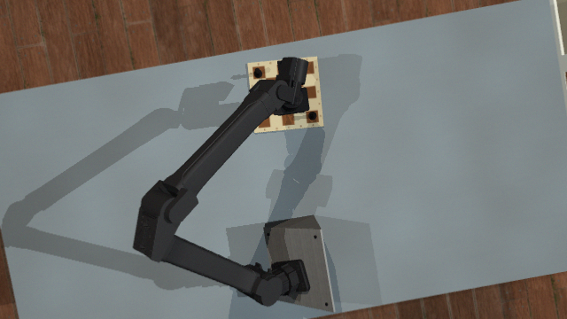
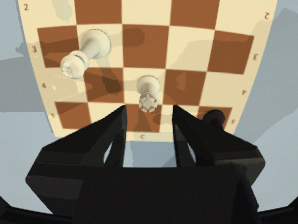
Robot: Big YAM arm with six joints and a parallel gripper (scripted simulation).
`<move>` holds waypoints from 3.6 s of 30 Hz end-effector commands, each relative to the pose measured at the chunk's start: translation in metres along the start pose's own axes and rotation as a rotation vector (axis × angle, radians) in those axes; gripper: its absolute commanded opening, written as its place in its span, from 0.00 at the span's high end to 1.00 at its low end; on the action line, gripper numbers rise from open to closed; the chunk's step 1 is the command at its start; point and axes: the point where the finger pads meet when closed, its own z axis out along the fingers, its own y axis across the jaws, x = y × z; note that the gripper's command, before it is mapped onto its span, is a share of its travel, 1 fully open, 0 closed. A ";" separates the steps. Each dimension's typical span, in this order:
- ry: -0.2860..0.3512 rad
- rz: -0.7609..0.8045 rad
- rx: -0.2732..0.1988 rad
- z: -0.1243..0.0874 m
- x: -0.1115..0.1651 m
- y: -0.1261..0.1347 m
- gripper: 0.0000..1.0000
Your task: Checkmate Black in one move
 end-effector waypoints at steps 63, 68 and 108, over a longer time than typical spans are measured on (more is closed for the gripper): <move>-0.010 -0.029 0.005 0.002 -0.003 0.011 0.64; -0.010 -0.029 0.005 0.002 -0.003 0.011 0.64; -0.016 -0.033 0.007 0.000 -0.009 0.012 0.64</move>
